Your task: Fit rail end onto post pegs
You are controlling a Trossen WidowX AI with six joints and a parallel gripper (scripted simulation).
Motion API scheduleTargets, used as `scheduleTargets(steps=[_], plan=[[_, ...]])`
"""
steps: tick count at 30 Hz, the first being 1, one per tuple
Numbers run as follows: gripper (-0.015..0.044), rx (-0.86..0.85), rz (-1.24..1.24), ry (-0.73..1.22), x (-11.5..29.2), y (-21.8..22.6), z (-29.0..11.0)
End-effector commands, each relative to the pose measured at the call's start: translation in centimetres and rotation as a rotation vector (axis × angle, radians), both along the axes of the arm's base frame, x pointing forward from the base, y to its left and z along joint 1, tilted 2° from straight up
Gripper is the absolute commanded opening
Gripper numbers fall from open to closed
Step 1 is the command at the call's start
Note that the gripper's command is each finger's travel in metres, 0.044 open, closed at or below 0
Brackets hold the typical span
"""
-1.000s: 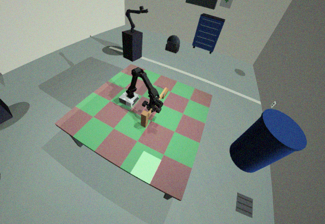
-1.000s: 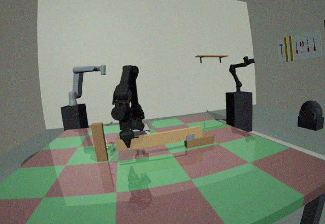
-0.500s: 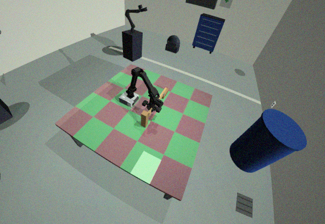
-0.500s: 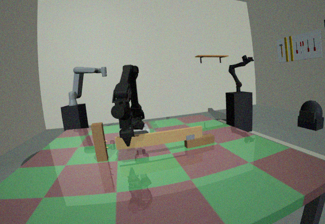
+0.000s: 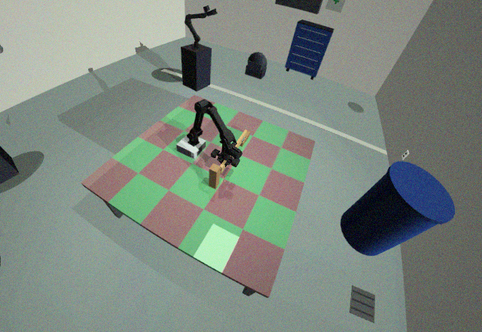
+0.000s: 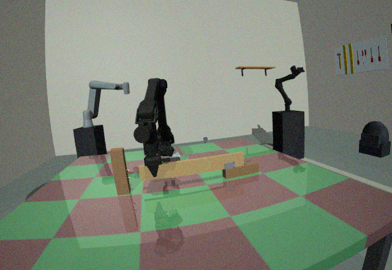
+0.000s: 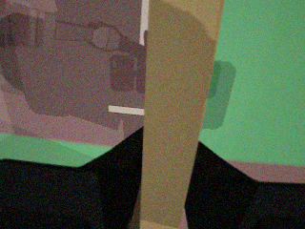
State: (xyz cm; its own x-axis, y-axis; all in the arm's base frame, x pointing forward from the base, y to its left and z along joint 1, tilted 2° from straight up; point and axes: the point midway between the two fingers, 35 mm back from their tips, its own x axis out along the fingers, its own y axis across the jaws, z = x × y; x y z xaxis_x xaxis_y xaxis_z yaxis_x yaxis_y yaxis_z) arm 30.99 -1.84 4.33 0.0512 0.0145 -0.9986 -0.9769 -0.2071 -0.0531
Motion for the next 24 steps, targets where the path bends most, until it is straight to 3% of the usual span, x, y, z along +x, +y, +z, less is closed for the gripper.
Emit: scheduleTargets(steps=[1,24], plan=[[0.0,0.005,-0.004,-0.006,0.01,0.06,-0.06],[0.0,0.005,-0.004,-0.005,-0.26,0.0,0.14]])
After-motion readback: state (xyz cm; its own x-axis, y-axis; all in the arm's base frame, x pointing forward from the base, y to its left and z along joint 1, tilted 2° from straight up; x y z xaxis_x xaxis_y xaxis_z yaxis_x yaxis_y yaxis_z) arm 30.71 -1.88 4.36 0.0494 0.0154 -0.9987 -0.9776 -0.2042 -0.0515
